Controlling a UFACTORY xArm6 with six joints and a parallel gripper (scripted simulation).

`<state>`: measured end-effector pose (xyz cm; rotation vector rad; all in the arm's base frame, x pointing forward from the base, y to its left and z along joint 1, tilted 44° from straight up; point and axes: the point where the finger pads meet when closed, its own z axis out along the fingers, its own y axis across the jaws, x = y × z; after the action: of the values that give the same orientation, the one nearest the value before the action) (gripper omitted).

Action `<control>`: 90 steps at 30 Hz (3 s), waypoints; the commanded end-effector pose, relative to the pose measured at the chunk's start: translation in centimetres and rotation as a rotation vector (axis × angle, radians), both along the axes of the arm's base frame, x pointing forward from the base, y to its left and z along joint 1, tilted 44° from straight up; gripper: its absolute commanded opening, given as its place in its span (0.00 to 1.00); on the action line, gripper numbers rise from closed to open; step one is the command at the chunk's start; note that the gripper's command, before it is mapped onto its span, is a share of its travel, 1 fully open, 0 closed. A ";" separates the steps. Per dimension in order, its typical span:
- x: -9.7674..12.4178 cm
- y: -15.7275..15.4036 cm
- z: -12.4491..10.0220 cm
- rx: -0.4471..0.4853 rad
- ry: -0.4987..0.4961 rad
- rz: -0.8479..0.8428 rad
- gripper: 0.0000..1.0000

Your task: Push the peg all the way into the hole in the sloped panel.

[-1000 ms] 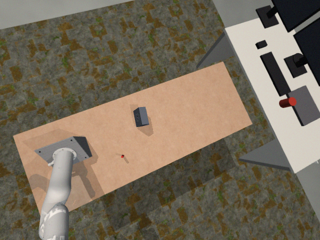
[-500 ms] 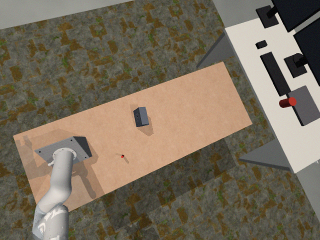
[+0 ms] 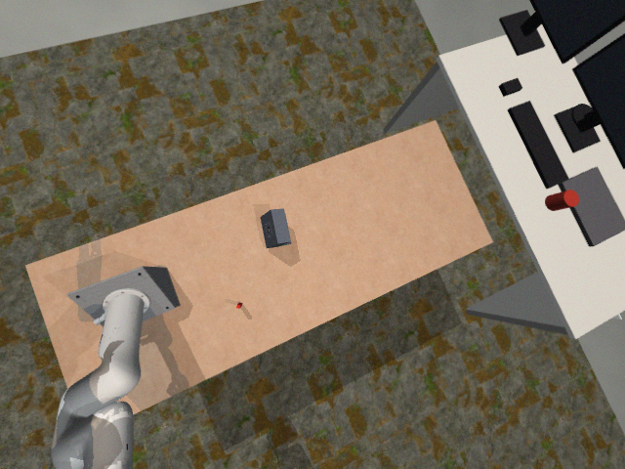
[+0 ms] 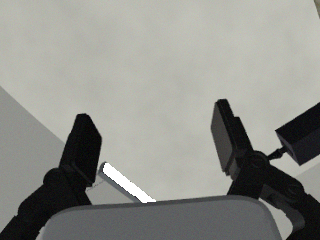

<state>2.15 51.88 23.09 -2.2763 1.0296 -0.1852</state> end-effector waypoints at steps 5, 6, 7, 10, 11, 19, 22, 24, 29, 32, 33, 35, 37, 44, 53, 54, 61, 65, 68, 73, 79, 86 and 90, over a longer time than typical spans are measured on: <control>10.8 -3.6 -2.0 -0.149 -0.114 -0.056 1.00; 11.8 -4.1 -2.2 -0.167 -0.123 -0.062 1.00; 12.9 -4.7 -2.4 -0.185 -0.132 -0.068 1.00; 16.0 -6.6 -3.1 -0.242 -0.158 -0.084 1.00; 17.0 -7.2 -3.3 -0.262 -0.165 -0.090 1.00; 22.9 -12.0 -4.7 -0.391 -0.198 -0.121 1.00; 25.6 -14.8 -5.3 -0.459 -0.206 -0.134 1.00; 27.2 -16.8 -5.7 -0.504 -0.207 -0.143 1.00; 30.6 -21.8 -6.7 -0.615 -0.200 -0.159 1.00; 31.2 -22.8 -6.9 -0.638 -0.196 -0.162 1.00; 31.8 -23.9 -7.1 -0.660 -0.192 -0.164 1.00; 32.9 -26.1 -7.4 -0.705 -0.181 -0.169 1.00; 33.8 -28.4 -7.8 -0.750 -0.168 -0.172 1.00; 36.0 -36.5 -9.0 -0.900 -0.100 -0.177 1.00; 36.4 -44.6 -10.1 -1.033 0.000 -0.169 1.00; 36.4 -45.7 -10.2 -1.051 0.017 -0.167 1.00; 35.0 -53.5 -11.1 -1.158 0.148 -0.144 1.00; 34.0 -56.6 -11.5 -1.195 0.212 -0.130 1.00; 33.2 -58.6 -11.7 -1.216 0.256 -0.120 1.00; 30.6 -63.4 -12.2 -1.258 0.373 -0.089 1.00; 26.8 -68.3 -12.7 -1.282 0.520 -0.045 1.00; 26.0 -69.2 -12.8 -1.284 0.550 -0.035 1.00; 25.9 -69.5 -13.1 -1.284 0.550 -0.035 1.00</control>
<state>28.23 -17.17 10.21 -3.5956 1.4747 -0.3064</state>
